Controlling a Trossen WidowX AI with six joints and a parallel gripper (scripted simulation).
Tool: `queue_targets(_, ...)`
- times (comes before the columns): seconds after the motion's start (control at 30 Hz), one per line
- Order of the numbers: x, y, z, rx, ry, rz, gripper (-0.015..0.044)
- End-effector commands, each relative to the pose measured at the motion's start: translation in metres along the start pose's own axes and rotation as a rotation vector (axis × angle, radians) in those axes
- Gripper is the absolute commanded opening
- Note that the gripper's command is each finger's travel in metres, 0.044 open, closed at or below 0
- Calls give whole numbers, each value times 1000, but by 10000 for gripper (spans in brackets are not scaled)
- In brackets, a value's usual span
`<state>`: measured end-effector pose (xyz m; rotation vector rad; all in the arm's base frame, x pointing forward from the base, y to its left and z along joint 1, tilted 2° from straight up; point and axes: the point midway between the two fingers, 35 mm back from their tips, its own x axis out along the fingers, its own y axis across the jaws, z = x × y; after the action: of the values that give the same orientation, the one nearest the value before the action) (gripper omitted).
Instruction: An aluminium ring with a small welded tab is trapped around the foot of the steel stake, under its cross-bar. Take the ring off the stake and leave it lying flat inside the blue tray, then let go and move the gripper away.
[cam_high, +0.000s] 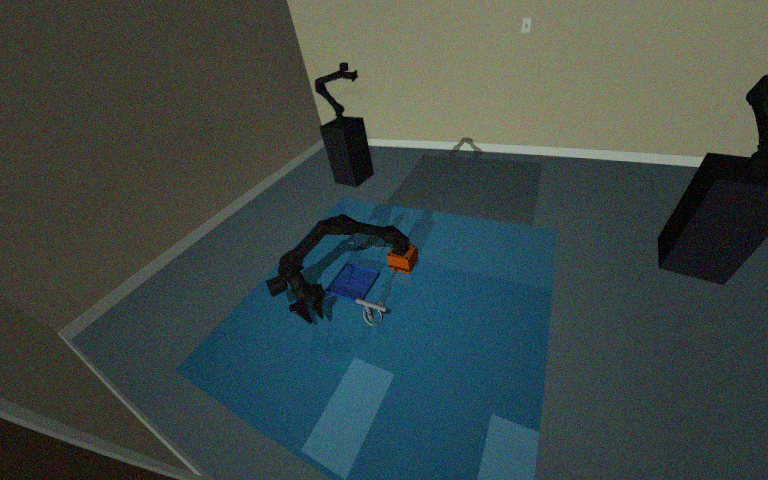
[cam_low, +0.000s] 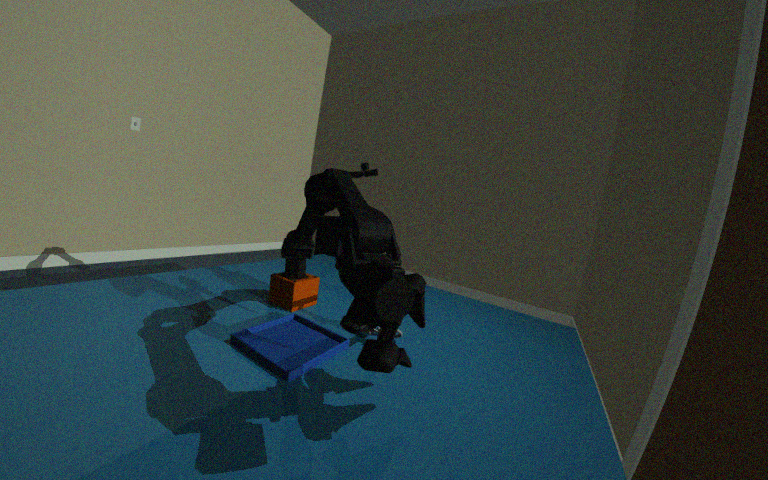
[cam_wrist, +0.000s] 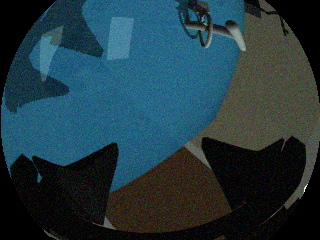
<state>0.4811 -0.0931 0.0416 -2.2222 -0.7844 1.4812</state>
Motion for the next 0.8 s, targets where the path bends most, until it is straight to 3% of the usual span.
queue_targets(0.0, 0, 0, 0, 0, 0, 0, 374)
queue_targets(0.23, 10, -19, -1, -163, -24, 29, 200)
queue_targets(0.77, 35, -68, 2, -595, -84, 97, 200)
